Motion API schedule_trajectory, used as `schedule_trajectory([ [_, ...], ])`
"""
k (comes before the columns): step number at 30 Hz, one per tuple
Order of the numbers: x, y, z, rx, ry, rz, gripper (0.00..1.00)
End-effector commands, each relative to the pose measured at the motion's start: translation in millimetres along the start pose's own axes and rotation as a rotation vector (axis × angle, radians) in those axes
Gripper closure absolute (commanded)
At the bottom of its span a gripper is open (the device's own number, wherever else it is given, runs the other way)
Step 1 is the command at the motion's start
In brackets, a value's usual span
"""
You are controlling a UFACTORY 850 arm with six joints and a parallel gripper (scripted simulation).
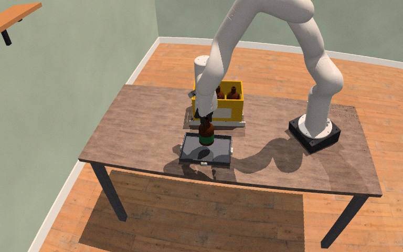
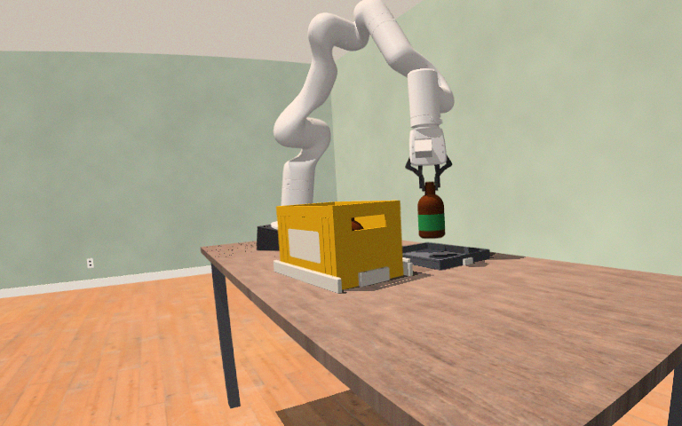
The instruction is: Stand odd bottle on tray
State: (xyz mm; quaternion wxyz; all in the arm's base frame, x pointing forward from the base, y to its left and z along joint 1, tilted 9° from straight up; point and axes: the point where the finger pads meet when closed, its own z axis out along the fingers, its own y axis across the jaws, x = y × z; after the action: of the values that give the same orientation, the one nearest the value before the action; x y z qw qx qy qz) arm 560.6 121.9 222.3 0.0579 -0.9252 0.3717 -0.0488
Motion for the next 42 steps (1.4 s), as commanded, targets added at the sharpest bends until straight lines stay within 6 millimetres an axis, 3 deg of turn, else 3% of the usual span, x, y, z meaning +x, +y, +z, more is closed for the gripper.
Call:
schedule_trajectory([
  [1, 1, -1, 10, 0.002, 0.001, 0.000, 1.00],
  [19, 1, -1, 33, 0.002, 0.001, 0.000, 1.00],
  [42, 1, -1, 35, 0.002, 0.001, 0.000, 1.00],
])
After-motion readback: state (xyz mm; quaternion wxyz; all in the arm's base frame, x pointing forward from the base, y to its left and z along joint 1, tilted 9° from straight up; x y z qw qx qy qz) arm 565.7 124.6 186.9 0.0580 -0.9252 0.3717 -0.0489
